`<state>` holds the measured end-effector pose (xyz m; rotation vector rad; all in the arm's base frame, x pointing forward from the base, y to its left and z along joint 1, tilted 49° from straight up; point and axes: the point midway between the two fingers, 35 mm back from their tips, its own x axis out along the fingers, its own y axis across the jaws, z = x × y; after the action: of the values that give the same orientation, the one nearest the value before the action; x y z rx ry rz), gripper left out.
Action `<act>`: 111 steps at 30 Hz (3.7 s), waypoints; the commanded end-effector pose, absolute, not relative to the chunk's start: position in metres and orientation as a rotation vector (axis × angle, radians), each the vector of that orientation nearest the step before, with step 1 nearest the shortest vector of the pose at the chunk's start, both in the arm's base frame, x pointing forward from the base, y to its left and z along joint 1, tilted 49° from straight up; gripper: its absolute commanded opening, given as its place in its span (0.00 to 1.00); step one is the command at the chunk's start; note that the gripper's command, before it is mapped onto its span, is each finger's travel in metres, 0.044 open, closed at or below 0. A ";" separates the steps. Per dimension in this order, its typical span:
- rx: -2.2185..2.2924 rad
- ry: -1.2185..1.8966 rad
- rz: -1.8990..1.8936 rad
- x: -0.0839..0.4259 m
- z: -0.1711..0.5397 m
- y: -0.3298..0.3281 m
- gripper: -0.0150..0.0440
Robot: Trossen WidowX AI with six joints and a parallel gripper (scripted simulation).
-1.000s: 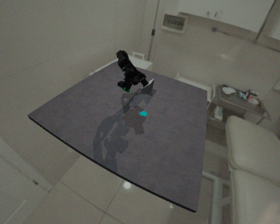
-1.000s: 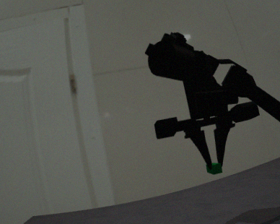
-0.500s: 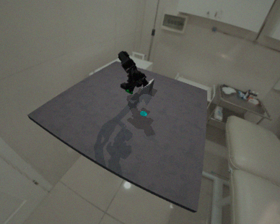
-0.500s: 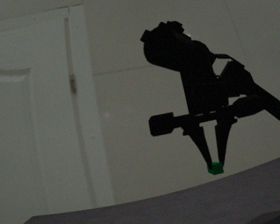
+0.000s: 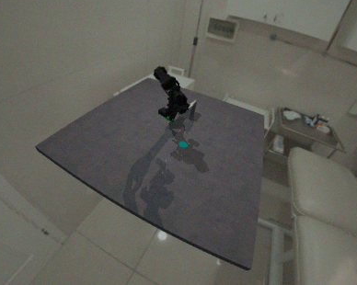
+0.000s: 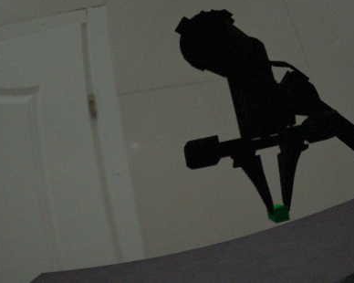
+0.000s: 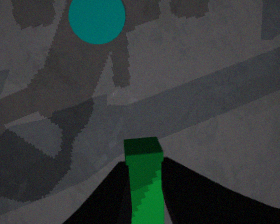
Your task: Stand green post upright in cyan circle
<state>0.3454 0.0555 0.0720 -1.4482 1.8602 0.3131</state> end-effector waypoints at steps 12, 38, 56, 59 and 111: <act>-1.421 1.866 0.277 0.356 0.042 0.081 0.29; -1.393 1.875 0.222 0.362 -0.006 0.116 0.29; -1.271 1.852 0.304 0.360 -0.016 0.111 0.29; -1.251 1.846 0.319 0.360 -0.017 0.110 0.29; -0.955 1.654 0.555 0.360 -0.037 0.102 0.29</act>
<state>0.3612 0.1034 -0.0354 -0.9702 1.6656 0.5347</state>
